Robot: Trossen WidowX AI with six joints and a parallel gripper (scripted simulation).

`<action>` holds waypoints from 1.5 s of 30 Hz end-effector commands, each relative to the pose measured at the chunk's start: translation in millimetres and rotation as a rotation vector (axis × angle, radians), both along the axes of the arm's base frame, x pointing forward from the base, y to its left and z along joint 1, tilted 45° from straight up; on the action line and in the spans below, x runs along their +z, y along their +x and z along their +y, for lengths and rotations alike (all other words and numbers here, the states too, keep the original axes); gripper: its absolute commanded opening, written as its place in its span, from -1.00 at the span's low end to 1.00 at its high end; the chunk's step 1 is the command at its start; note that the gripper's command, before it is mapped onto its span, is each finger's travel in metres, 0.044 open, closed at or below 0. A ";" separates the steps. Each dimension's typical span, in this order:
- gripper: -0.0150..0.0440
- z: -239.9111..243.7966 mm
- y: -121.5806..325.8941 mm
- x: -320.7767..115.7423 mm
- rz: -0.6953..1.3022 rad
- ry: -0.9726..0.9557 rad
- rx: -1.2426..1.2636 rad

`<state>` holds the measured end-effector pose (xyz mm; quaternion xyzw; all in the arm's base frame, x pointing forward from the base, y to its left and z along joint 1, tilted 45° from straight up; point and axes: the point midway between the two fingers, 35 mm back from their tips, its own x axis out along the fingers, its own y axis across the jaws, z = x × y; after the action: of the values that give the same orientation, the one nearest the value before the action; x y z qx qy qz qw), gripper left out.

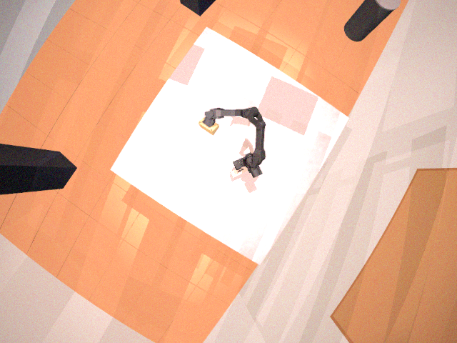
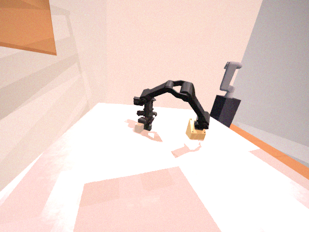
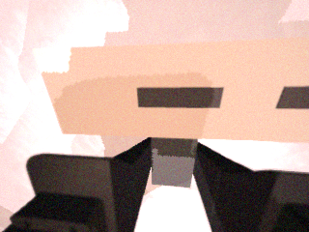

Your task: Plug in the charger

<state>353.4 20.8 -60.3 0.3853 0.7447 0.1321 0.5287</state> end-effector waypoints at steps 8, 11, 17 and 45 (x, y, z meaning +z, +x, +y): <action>-0.49 1.1 3.7 -1.2 -0.023 -0.005 -0.001; -0.49 1.3 3.4 -1.1 -0.023 -0.005 -0.001; -0.49 1.6 2.7 -1.1 -0.023 -0.005 -0.001; 0.75 0.1 -0.2 -0.2 -0.011 -0.003 -0.001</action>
<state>352.9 21.0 -60.4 0.3843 0.7421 0.1330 0.5329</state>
